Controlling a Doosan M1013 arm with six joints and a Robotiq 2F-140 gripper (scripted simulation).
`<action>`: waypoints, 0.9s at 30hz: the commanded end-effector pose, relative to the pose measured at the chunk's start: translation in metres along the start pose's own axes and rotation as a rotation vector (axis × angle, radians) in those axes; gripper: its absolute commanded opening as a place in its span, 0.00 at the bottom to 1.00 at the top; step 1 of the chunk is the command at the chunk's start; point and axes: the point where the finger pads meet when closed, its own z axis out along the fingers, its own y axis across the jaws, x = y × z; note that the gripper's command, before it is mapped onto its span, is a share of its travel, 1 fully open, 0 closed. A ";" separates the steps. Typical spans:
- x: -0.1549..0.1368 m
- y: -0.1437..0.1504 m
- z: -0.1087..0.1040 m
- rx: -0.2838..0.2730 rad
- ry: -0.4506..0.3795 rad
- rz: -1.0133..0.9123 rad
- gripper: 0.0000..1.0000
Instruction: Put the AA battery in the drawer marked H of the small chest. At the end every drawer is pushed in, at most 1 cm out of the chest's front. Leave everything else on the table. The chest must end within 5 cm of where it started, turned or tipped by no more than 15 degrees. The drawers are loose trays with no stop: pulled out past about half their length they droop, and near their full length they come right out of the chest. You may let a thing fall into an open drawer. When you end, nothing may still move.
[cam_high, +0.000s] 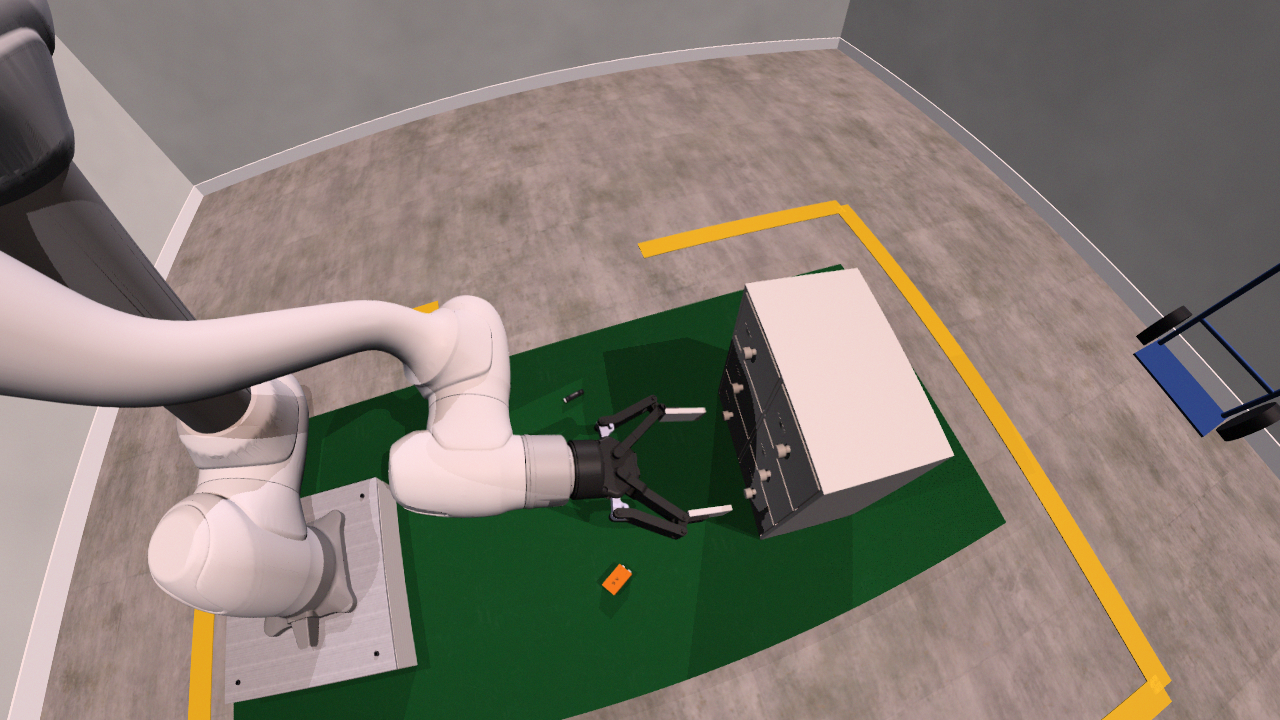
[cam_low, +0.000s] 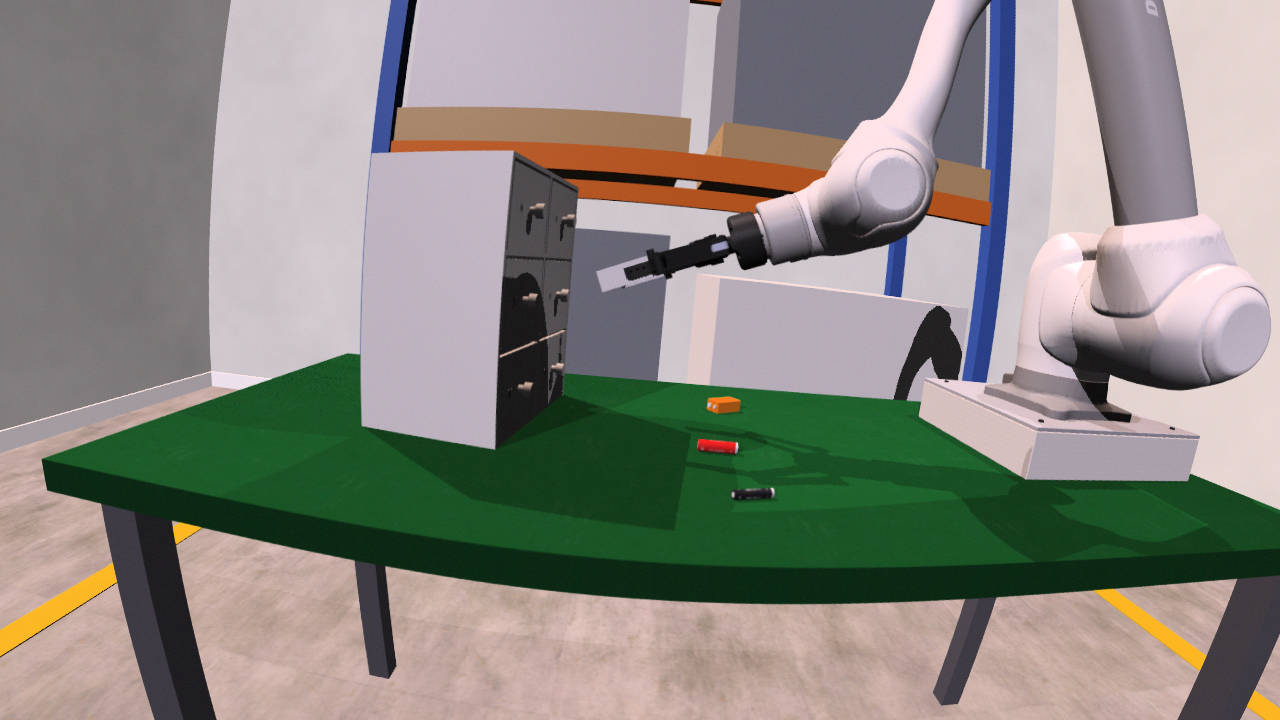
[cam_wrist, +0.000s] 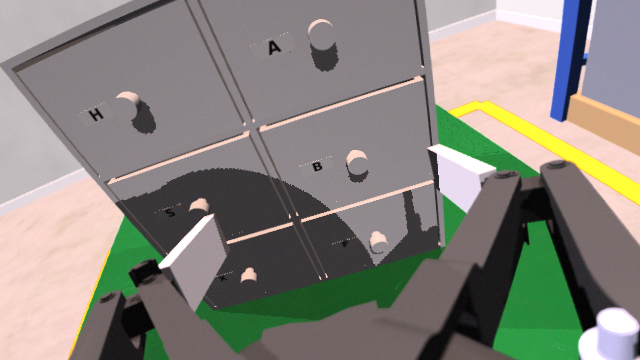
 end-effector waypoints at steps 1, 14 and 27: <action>0.002 0.000 -0.005 0.000 -0.060 0.000 1.00; 0.010 0.000 -0.025 -0.002 -0.267 0.000 1.00; 0.013 0.005 -0.034 -0.015 -0.371 -0.003 1.00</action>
